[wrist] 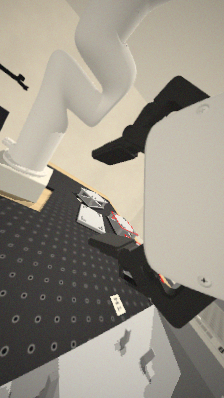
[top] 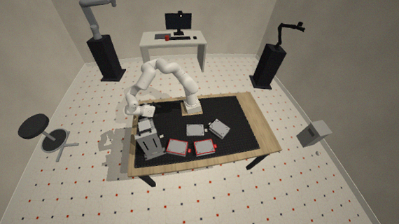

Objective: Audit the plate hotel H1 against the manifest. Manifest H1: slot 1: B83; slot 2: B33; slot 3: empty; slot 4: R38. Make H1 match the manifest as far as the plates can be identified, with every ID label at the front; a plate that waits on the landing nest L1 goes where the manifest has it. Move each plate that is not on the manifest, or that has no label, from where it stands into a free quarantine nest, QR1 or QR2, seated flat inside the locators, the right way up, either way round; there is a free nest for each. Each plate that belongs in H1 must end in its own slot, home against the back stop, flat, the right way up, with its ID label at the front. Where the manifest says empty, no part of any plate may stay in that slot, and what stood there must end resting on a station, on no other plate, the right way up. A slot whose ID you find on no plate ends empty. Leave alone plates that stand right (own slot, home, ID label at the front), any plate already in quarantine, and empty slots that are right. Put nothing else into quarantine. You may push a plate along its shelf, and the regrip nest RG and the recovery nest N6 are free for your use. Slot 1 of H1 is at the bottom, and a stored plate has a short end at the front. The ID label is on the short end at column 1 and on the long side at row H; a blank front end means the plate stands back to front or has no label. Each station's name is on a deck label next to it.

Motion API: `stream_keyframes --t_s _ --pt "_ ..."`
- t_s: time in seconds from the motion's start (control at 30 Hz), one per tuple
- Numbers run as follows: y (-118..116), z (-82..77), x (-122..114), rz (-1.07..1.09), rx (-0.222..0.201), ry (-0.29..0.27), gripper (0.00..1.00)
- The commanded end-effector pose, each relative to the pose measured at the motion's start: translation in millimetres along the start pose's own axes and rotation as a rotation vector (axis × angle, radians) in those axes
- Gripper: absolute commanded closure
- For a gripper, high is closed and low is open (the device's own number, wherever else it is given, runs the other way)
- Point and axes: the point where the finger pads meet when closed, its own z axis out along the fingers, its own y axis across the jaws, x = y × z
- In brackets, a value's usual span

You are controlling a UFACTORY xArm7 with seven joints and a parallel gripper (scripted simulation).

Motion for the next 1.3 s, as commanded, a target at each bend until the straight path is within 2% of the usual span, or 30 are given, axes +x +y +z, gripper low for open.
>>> stream_keyframes --t_s 0.0,0.53,1.27 --pt "0.2 -1.5 -0.2 0.000 0.004 0.001 0.00" --pt "0.2 -1.5 -0.2 0.000 0.004 0.001 0.00" --pt "17.6 15.8 22.5 0.000 0.004 0.001 0.00"
